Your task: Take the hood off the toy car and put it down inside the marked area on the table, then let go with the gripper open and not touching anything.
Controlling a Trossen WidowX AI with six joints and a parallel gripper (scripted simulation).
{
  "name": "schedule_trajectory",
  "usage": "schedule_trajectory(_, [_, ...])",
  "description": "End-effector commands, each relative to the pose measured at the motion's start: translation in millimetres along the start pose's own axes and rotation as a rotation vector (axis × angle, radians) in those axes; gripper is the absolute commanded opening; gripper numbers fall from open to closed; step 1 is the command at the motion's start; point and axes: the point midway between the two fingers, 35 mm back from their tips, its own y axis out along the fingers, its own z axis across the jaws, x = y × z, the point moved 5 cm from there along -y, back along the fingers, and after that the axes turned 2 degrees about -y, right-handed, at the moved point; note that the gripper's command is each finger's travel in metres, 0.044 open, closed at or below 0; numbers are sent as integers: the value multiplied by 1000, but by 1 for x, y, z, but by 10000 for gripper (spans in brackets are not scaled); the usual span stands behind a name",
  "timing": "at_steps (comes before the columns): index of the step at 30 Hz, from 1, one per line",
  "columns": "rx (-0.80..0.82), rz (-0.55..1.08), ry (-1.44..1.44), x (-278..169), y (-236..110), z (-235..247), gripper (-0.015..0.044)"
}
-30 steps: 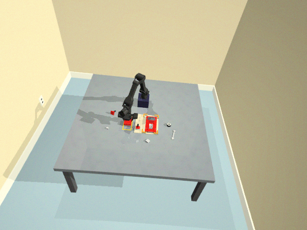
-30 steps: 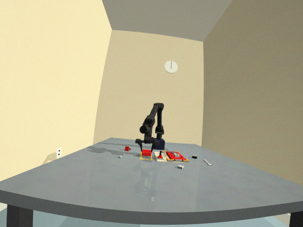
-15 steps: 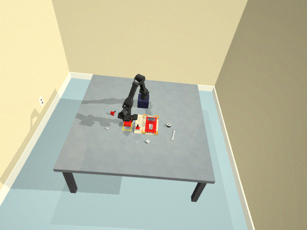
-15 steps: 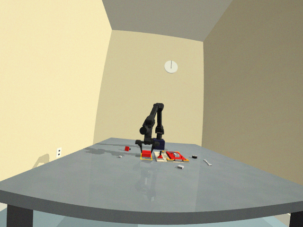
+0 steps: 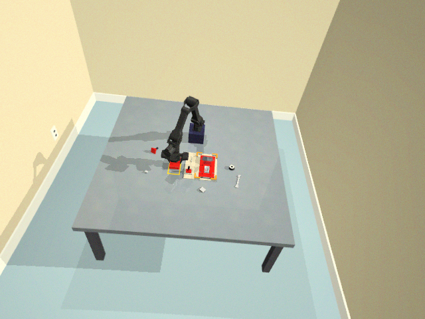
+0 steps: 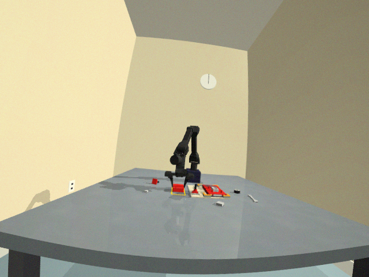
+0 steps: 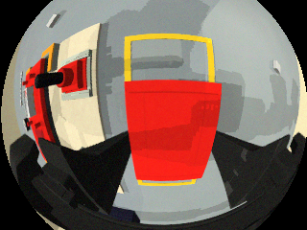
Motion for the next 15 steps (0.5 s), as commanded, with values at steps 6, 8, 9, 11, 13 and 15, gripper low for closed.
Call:
schedule_trajectory(6, [0,0,0,0,0,0,394])
schedule_trajectory(8, [0,0,0,0,-2,0,440])
schedule_trajectory(9, [0,0,0,1,-6,0,440])
schedule_trajectory(11, [1,1,0,2,-21,-1,440])
schedule_trajectory(13, [2,2,0,3,-40,-2,440])
schedule_trajectory(15, [4,3,0,2,-64,-1,440])
